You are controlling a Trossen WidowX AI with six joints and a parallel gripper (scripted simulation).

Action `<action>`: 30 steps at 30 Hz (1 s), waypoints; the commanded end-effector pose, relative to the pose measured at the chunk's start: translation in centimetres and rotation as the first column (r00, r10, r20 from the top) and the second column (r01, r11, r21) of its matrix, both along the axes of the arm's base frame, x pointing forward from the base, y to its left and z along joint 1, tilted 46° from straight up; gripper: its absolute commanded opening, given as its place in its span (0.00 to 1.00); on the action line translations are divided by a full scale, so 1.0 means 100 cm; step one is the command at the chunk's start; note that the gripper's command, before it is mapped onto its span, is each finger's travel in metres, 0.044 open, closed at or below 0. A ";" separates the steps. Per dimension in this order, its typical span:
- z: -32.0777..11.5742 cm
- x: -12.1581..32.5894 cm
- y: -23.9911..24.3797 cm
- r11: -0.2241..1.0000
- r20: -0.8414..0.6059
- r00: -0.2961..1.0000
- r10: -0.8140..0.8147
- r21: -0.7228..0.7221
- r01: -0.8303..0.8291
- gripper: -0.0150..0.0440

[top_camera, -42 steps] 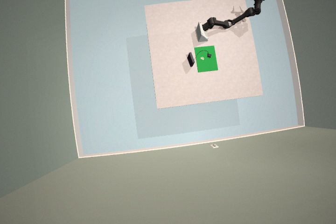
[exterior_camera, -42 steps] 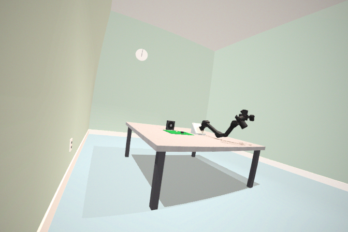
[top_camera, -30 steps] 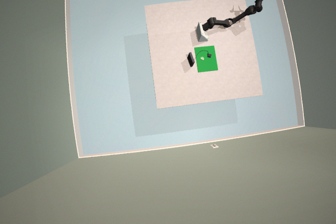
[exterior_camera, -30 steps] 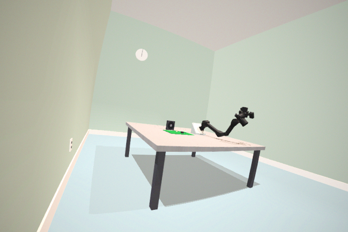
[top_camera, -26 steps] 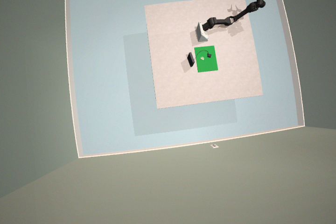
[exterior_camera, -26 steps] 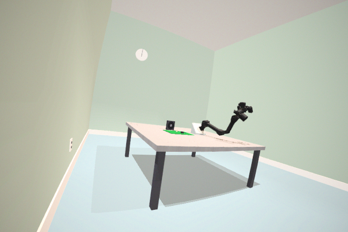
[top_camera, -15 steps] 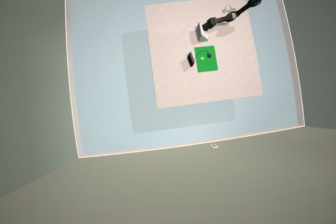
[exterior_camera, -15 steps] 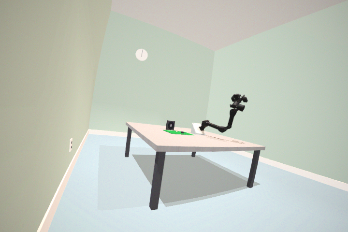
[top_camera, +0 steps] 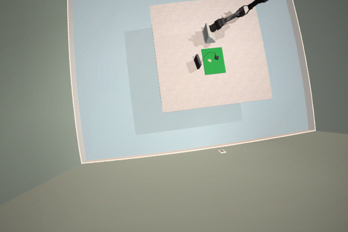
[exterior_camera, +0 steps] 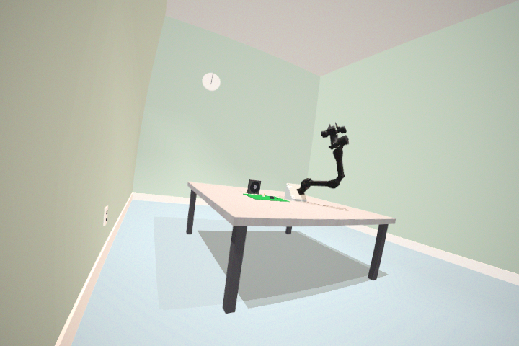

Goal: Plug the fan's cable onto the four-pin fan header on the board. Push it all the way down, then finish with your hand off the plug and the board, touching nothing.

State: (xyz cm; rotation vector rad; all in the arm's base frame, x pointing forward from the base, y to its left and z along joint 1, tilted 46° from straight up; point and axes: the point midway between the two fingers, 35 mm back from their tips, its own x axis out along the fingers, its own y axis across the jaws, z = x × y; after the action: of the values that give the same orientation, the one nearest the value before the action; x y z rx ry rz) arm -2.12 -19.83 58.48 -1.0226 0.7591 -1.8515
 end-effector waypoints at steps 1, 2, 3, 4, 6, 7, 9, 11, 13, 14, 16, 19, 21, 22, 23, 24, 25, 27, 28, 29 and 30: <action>-0.036 0.045 -0.051 0.973 0.076 0.978 0.195 0.112 -0.202 0.61; -0.045 0.055 -0.061 0.959 0.101 0.967 0.234 0.136 -0.247 0.61; -0.054 0.066 -0.070 0.943 0.126 0.954 0.273 0.161 -0.291 0.61; -0.063 0.077 -0.077 0.924 0.152 0.939 0.308 0.186 -0.333 0.61; -0.083 0.099 -0.091 0.879 0.211 0.905 0.370 0.236 -0.414 0.61; -0.094 0.110 -0.097 0.853 0.242 0.886 0.396 0.260 -0.452 0.61; -0.115 0.132 -0.107 0.795 0.309 0.844 0.438 0.306 -0.524 0.61; -0.137 0.154 -0.114 0.729 0.380 0.800 0.464 0.350 -0.588 0.61; -0.162 0.174 -0.118 0.660 0.458 0.756 0.467 0.389 -0.643 0.61; -0.176 0.184 -0.120 0.622 0.502 0.733 0.458 0.408 -0.668 0.61; -0.205 0.204 -0.121 0.545 0.587 0.689 0.424 0.442 -0.712 0.61; -0.241 0.226 -0.118 0.446 0.684 0.639 0.352 0.478 -0.757 0.61; -0.266 0.241 -0.114 0.374 0.744 0.606 0.281 0.497 -0.783 0.61; -0.277 0.247 -0.112 0.343 0.767 0.593 0.244 0.504 -0.793 0.61; -0.289 0.254 -0.109 0.306 0.792 0.578 0.198 0.510 -0.804 0.61; -0.304 0.263 -0.105 0.262 0.817 0.561 0.136 0.517 -0.815 0.61; -0.319 0.270 -0.100 0.219 0.835 0.546 0.069 0.521 -0.825 0.61; -0.347 0.284 -0.088 0.138 0.849 0.522 -0.075 0.528 -0.838 0.61; -0.361 0.290 -0.081 0.100 0.845 0.513 -0.151 0.530 -0.842 0.61; -0.374 0.295 -0.074 0.064 0.832 0.505 -0.228 0.531 -0.845 0.61; -0.387 0.300 -0.066 0.030 0.811 0.499 -0.306 0.532 -0.846 0.61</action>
State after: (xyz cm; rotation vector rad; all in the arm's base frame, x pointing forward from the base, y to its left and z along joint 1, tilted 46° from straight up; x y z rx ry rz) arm 26.02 -28.89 24.61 0.3684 0.7033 -0.7124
